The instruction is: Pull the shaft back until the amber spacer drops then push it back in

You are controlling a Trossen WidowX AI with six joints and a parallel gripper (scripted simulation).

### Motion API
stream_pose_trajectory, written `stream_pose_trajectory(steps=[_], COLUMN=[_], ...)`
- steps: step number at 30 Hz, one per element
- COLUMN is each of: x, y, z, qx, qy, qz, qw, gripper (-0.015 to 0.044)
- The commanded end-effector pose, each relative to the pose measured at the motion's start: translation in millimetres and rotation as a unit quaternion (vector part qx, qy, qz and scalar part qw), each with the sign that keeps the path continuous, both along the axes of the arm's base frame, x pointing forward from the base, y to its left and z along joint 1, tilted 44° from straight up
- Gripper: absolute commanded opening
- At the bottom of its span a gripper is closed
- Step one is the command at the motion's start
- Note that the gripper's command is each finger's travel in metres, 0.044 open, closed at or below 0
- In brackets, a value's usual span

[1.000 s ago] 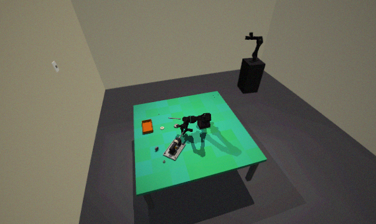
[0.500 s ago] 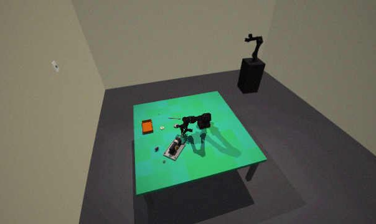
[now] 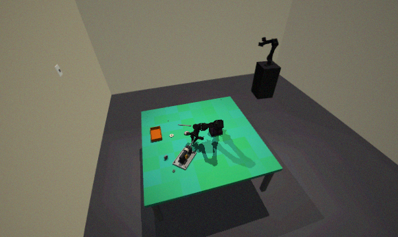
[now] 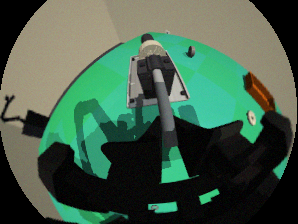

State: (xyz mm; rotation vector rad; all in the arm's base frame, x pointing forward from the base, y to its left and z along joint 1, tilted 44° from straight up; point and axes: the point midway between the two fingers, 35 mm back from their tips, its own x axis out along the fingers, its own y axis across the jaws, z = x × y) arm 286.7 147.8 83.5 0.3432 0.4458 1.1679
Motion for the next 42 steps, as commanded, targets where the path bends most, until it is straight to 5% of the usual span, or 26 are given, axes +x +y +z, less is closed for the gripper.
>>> stream_pose_trajectory(steps=[1, 42], x=[3.2, 9.7], y=[0.6, 7.6], z=[2.5, 8.3], qx=[0.000, 0.000], qy=[-0.003, -0.003], qz=[-0.002, -0.002], qw=[1.000, 1.000], gripper=[0.0000, 0.0000])
